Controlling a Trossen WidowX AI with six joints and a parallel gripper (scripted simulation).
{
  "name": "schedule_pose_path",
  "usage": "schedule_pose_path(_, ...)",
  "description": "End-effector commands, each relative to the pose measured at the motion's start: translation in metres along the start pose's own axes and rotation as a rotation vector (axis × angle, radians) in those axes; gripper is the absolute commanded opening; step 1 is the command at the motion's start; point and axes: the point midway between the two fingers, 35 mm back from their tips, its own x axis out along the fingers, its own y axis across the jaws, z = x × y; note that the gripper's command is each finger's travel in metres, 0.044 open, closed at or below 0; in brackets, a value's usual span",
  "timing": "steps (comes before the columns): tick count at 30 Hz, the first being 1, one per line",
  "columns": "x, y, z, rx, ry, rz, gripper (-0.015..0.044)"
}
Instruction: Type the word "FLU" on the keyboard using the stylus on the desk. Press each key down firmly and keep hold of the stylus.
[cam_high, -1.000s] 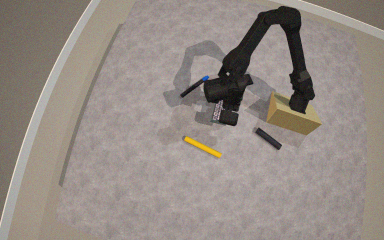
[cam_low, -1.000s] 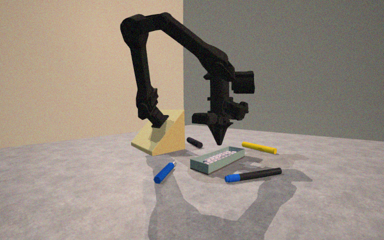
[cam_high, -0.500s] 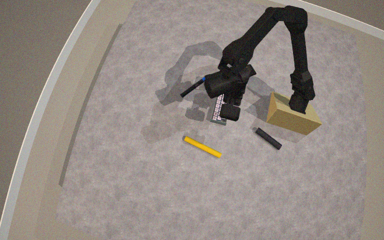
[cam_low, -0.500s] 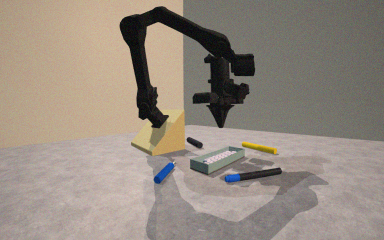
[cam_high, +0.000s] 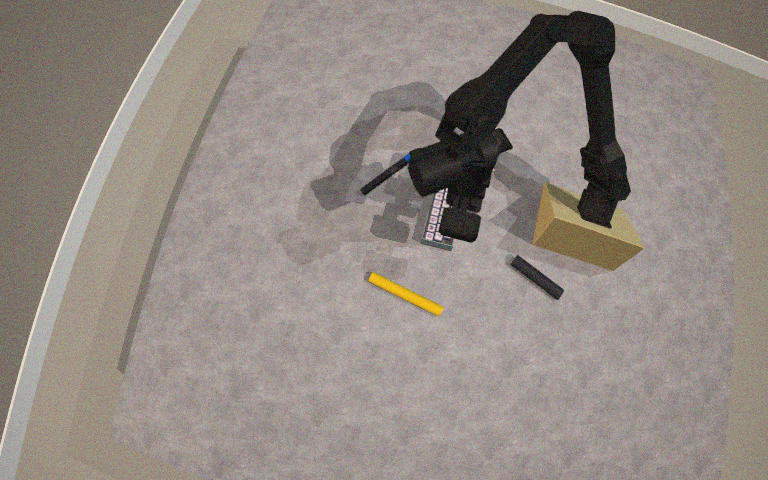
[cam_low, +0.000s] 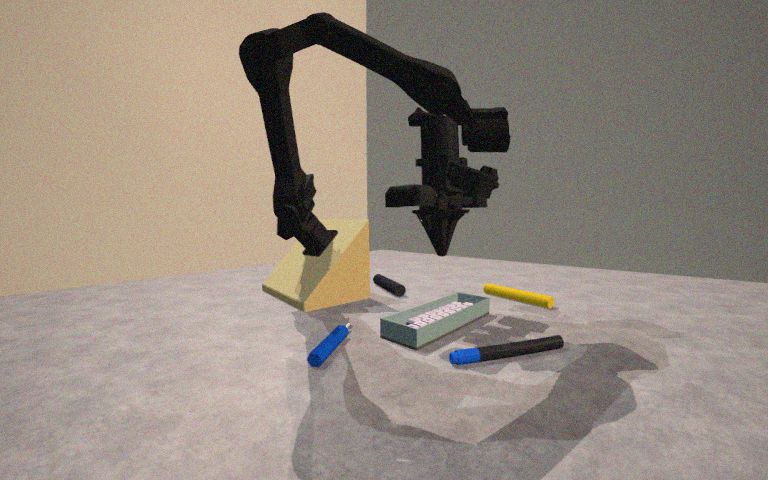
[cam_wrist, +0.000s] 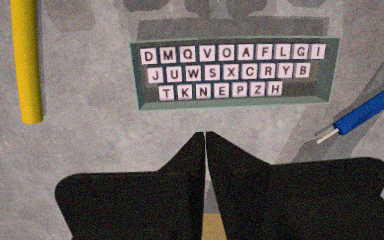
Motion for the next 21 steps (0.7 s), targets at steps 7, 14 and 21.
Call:
schedule_pose_path(7,0.0,0.0,0.0,0.0,0.0,0.0,0.0053)
schedule_pose_path(14,0.006,-0.035,0.008,-0.403,0.079,0.081,0.015)
schedule_pose_path(21,0.015,-0.082,0.011,-0.909,0.103,0.232,0.015)
